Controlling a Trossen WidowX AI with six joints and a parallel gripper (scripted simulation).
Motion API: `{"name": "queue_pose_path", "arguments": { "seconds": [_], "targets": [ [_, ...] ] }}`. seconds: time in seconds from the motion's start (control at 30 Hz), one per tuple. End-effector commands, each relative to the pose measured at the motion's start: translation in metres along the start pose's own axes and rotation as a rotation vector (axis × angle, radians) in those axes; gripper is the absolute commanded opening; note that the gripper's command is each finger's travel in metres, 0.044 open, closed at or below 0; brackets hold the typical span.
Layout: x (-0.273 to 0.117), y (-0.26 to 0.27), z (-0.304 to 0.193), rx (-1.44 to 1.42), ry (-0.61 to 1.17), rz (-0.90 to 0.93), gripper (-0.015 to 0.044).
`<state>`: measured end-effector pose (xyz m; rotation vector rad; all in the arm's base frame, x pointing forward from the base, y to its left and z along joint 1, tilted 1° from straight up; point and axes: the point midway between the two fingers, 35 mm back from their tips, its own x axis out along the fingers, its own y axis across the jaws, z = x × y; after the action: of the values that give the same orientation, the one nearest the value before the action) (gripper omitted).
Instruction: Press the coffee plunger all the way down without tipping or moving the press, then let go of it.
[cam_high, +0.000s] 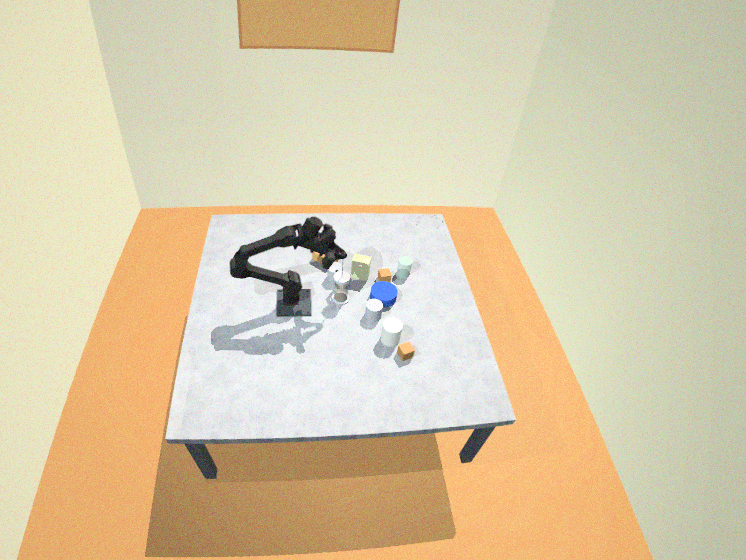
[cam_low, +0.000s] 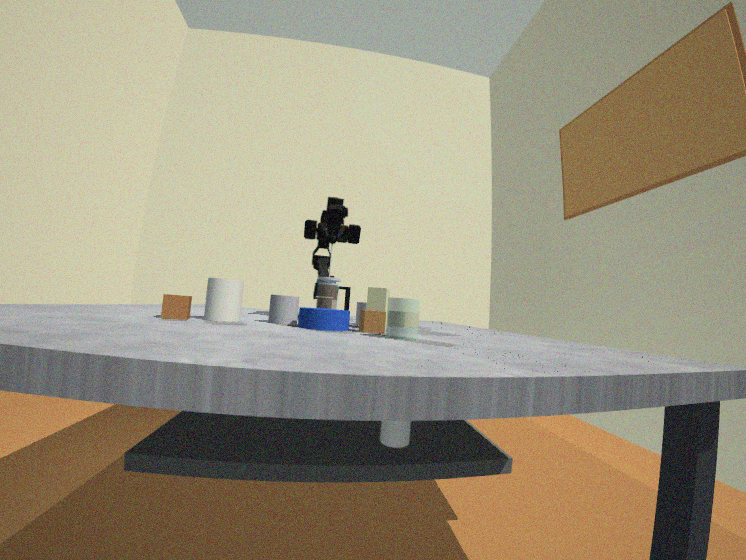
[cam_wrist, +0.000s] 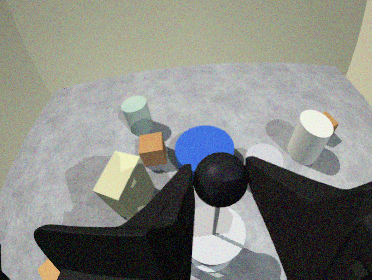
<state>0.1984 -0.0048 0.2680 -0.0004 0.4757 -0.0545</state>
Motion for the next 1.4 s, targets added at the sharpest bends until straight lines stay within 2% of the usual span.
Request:
{"name": "queue_pose_path", "arguments": {
  "seconds": [0.0, 1.37],
  "targets": [
    [0.009, 0.0, -0.016, -0.006, 0.034, 0.0, 0.0115],
    [0.041, -0.001, -0.073, -0.007, 0.033, 0.0, 0.0115]
  ]
}}
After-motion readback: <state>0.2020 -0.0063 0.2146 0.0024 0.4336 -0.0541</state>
